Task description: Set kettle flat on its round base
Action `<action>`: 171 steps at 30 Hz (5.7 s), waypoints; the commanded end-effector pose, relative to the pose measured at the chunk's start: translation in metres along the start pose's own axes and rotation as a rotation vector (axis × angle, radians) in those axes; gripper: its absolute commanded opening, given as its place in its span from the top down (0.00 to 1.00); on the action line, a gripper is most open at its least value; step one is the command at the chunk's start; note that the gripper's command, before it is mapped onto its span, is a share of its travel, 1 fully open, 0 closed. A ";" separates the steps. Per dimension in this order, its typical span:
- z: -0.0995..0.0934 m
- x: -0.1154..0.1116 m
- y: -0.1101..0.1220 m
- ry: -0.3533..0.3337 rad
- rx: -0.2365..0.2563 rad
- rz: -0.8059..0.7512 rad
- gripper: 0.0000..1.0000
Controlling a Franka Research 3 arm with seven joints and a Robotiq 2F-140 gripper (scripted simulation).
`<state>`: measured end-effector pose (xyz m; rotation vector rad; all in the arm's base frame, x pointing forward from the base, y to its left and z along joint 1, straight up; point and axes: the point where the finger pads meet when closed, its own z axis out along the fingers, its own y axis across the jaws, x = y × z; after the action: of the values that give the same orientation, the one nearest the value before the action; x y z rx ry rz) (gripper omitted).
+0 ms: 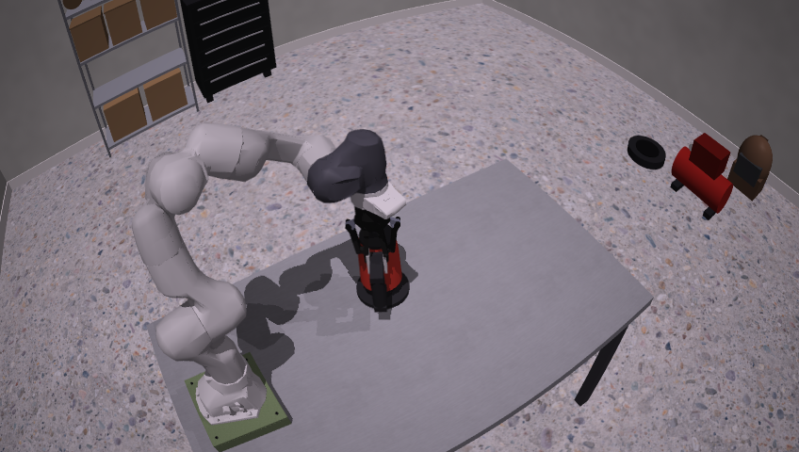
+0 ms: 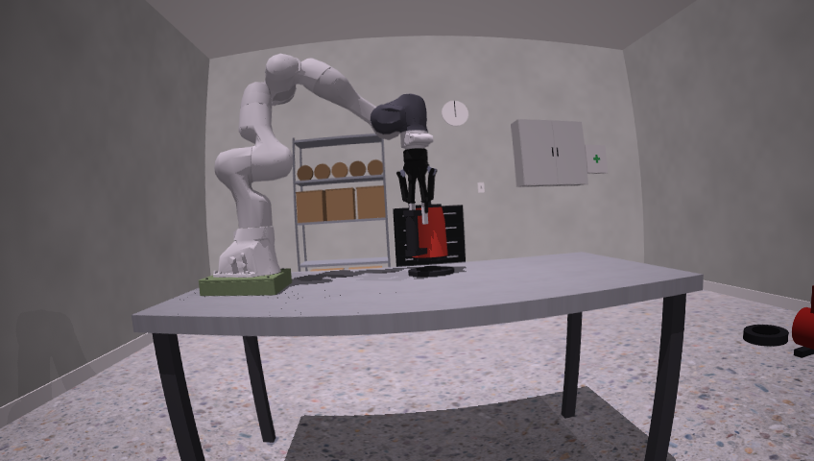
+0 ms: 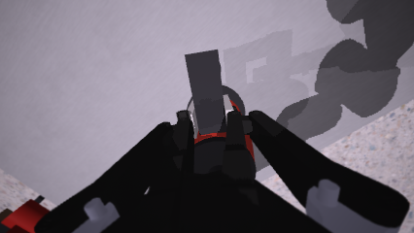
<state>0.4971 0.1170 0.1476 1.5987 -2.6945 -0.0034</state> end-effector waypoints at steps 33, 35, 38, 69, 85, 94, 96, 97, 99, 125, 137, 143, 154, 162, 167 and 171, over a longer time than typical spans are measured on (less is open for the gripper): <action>-0.002 -0.002 -0.002 -0.005 0.004 0.010 1.00; -0.002 -0.002 -0.002 -0.005 0.004 0.010 1.00; -0.002 -0.002 -0.002 -0.005 0.004 0.010 1.00; 0.019 -0.002 -0.002 -0.005 0.004 0.010 1.00; 0.019 -0.002 -0.002 -0.005 0.004 0.010 1.00; 0.019 -0.002 -0.002 -0.005 0.004 0.010 1.00; 0.019 -0.002 -0.002 -0.005 0.004 0.010 1.00; 0.019 -0.002 -0.002 -0.005 0.004 0.010 1.00; 0.019 -0.002 -0.002 -0.005 0.004 0.010 1.00; 0.022 -0.002 -0.002 -0.005 0.004 0.010 1.00; 0.025 -0.002 -0.002 -0.005 0.004 0.010 1.00; 0.025 -0.002 -0.002 -0.005 0.004 0.010 1.00; 0.026 -0.002 -0.002 -0.005 0.004 0.010 1.00; 0.028 -0.002 -0.002 -0.005 0.004 0.010 1.00; 0.028 -0.002 -0.002 -0.005 0.004 0.010 1.00; 0.028 -0.002 -0.002 -0.005 0.004 0.010 1.00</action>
<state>0.4956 0.1174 0.1179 1.5789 -2.6997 -0.0065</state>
